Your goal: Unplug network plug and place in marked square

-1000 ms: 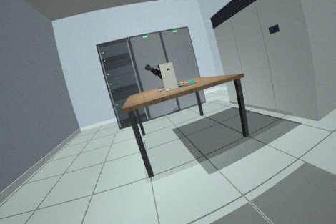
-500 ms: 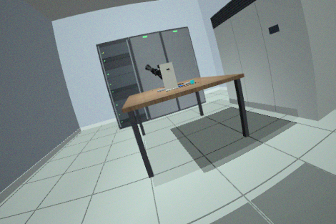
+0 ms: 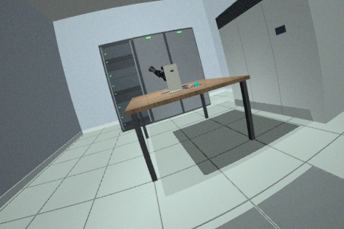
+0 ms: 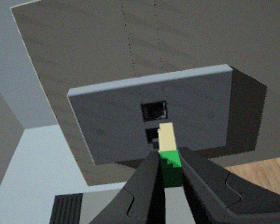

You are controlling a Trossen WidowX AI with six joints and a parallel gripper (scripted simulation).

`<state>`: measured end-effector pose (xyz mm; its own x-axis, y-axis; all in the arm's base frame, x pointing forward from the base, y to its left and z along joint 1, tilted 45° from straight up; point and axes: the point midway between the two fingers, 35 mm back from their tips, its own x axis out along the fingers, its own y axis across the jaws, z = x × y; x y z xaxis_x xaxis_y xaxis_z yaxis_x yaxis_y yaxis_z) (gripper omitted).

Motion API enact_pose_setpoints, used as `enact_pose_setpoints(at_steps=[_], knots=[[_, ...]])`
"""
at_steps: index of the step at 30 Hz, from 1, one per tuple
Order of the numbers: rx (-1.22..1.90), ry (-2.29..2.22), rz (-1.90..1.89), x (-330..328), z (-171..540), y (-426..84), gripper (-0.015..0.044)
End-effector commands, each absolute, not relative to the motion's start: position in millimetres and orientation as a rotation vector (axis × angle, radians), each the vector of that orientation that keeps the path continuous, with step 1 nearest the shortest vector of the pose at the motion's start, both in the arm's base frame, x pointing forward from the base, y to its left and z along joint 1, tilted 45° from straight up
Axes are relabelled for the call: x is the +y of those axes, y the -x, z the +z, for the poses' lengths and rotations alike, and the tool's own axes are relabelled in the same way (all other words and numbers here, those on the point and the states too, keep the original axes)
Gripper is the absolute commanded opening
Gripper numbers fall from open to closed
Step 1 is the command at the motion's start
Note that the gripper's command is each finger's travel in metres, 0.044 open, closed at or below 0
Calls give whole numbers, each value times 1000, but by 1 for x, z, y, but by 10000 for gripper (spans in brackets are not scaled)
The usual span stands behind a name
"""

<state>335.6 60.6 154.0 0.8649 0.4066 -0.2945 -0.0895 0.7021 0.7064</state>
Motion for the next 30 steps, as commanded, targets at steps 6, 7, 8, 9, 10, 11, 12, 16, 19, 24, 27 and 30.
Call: enact_pose_setpoints(at_steps=[6, 7, 8, 9, 10, 11, 12, 16, 19, 24, 27, 30], knots=[[459, -741, 290, 60, 154, -331, 0], [459, -741, 290, 59, 154, -331, 0], [459, -741, 290, 59, 154, -330, 0], [459, -741, 290, 59, 154, -330, 0], [459, -741, 290, 59, 154, -329, 0], [459, -741, 290, 59, 155, -329, 0], [459, -741, 290, 59, 155, -329, 0], [459, -741, 290, 58, 155, -327, 0], [459, -741, 290, 57, 155, -326, 0], [459, -741, 290, 57, 156, -324, 0], [459, -741, 290, 56, 156, -323, 0], [459, -741, 290, 56, 157, -322, 0]])
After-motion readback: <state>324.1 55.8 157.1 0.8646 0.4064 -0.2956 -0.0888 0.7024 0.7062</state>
